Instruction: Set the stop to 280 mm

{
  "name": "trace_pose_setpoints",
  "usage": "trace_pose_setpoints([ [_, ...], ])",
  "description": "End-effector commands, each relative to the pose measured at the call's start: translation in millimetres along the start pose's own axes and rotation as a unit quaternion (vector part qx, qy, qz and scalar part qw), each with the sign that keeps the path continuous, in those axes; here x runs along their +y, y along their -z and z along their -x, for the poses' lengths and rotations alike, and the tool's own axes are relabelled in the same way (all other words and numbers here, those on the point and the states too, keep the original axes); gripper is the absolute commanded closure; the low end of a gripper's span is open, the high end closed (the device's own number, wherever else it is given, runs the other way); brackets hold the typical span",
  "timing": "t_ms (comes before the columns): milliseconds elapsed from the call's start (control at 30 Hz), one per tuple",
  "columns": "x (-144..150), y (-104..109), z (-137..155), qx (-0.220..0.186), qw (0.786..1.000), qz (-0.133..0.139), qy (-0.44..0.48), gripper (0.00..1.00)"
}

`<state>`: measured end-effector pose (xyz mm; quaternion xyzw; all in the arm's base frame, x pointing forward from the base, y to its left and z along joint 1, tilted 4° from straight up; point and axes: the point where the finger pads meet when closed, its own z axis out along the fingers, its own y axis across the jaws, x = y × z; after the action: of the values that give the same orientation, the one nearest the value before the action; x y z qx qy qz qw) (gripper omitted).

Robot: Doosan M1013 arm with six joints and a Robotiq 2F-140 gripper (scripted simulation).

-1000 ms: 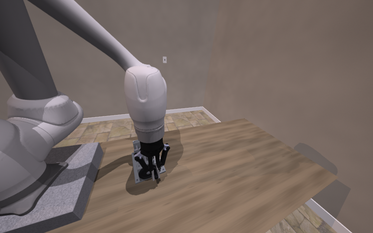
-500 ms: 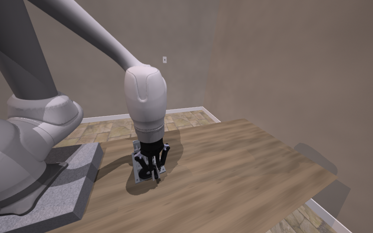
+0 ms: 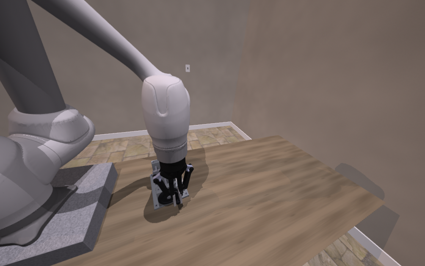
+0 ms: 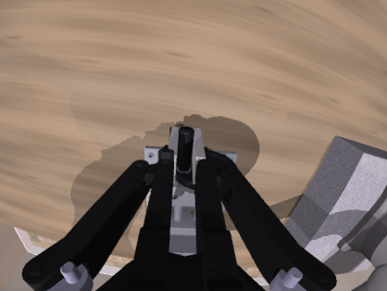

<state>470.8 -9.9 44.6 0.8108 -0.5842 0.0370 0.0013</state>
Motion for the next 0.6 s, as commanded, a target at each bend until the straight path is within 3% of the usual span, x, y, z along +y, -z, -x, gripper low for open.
trace_pose_setpoints([
  [0, 0.2, 0.3, 0.0, 0.0, 1.0, 0.0, 0.0, 0.96],
  [567, 1.1, 1.7, 0.0, 0.0, 1.0, 0.0, 0.0, 0.96],
])
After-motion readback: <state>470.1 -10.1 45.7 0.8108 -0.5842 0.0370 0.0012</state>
